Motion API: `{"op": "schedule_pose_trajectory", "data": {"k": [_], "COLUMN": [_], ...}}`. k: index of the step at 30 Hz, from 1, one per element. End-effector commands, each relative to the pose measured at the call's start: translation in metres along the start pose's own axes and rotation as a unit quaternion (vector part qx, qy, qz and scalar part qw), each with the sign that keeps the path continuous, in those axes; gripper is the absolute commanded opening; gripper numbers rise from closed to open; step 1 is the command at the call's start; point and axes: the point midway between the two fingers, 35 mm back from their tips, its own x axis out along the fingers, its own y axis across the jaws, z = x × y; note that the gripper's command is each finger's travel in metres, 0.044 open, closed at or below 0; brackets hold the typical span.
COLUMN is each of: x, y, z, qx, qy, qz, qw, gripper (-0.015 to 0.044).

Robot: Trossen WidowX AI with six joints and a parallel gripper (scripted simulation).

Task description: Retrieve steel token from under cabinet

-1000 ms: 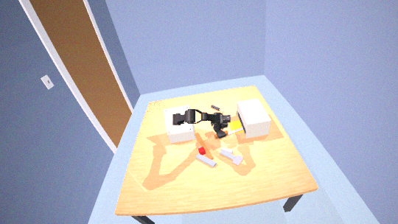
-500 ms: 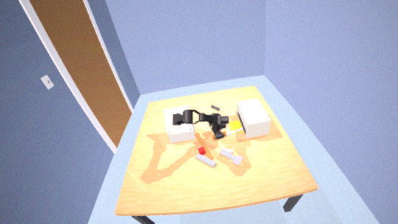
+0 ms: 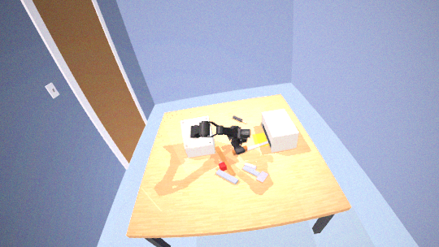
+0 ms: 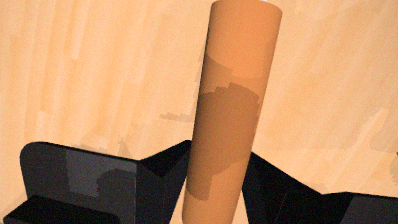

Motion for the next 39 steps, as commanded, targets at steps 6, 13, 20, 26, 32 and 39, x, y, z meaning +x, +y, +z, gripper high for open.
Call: {"op": "schedule_pose_trajectory", "data": {"k": [6, 13, 20, 26, 32, 39], "x": [0.001, 0.001, 0.001, 0.001, 0.001, 0.000], "y": [0.000, -0.001, -0.002, -0.002, -0.004, -0.006], "z": [-0.014, -0.022, -0.031, -0.038, -0.046, -0.044], "qx": [-0.002, -0.003, -0.003, -0.003, -0.003, -0.002], "qy": [0.002, 0.002, 0.002, 0.002, 0.002, 0.001], "qz": [0.002, 0.002, 0.002, 0.002, 0.002, 0.000], "qw": [1.000, 1.000, 1.000, 1.000, 1.000, 1.000], "gripper": [0.0000, 0.0000, 0.0000, 0.0000, 0.0000, 0.0000]}}
